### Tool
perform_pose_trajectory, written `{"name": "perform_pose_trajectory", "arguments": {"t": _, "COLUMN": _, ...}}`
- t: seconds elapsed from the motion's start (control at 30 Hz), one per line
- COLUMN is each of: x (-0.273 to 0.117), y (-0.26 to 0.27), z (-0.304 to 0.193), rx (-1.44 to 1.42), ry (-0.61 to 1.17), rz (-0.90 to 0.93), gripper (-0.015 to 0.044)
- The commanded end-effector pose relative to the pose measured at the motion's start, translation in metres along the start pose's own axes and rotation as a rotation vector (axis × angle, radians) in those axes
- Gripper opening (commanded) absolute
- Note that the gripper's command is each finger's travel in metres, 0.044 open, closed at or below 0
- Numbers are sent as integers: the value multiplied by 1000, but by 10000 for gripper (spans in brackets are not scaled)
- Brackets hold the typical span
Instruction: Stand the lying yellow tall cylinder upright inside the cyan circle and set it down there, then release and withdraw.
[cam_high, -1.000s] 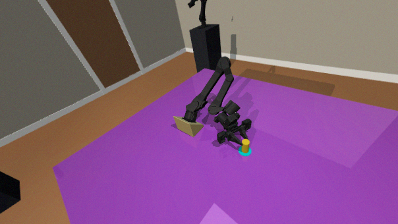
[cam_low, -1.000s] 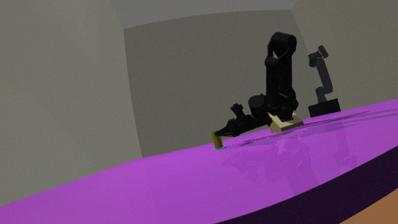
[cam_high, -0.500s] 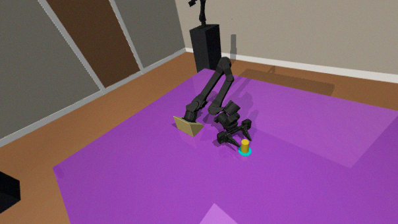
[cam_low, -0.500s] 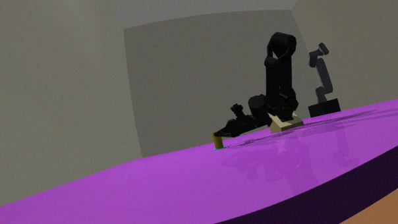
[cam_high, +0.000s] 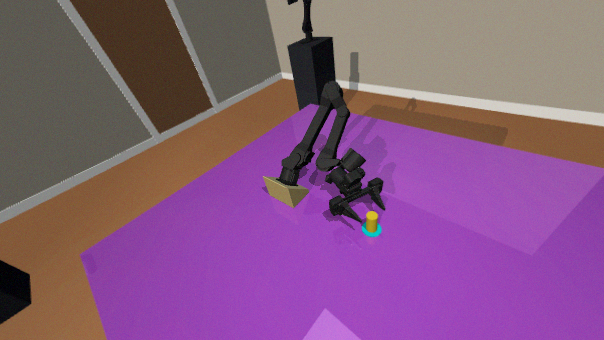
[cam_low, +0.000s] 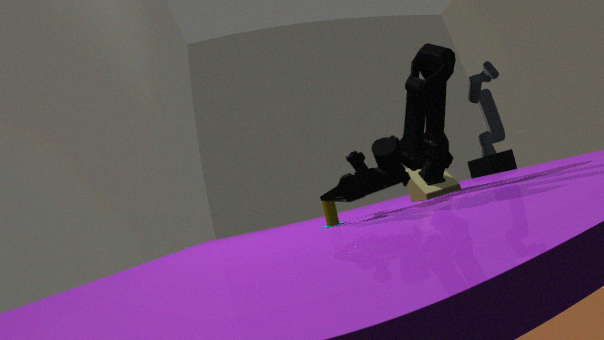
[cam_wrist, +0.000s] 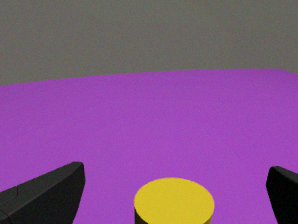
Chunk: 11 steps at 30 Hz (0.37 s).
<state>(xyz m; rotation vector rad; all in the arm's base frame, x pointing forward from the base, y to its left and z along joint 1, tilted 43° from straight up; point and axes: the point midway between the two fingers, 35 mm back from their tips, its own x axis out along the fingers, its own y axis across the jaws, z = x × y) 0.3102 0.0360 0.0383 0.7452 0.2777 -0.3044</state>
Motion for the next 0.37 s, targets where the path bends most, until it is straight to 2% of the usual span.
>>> {"name": "perform_pose_trajectory", "arguments": {"t": 0.0, "x": 0, "y": 4, "z": 15, "rx": 3, "ry": -5, "rz": 8, "gripper": 400}}
{"name": "perform_pose_trajectory", "arguments": {"t": 0.33, "x": -5, "y": 4, "z": 50, "rx": 2, "ry": -8, "rz": 6, "gripper": 400}}
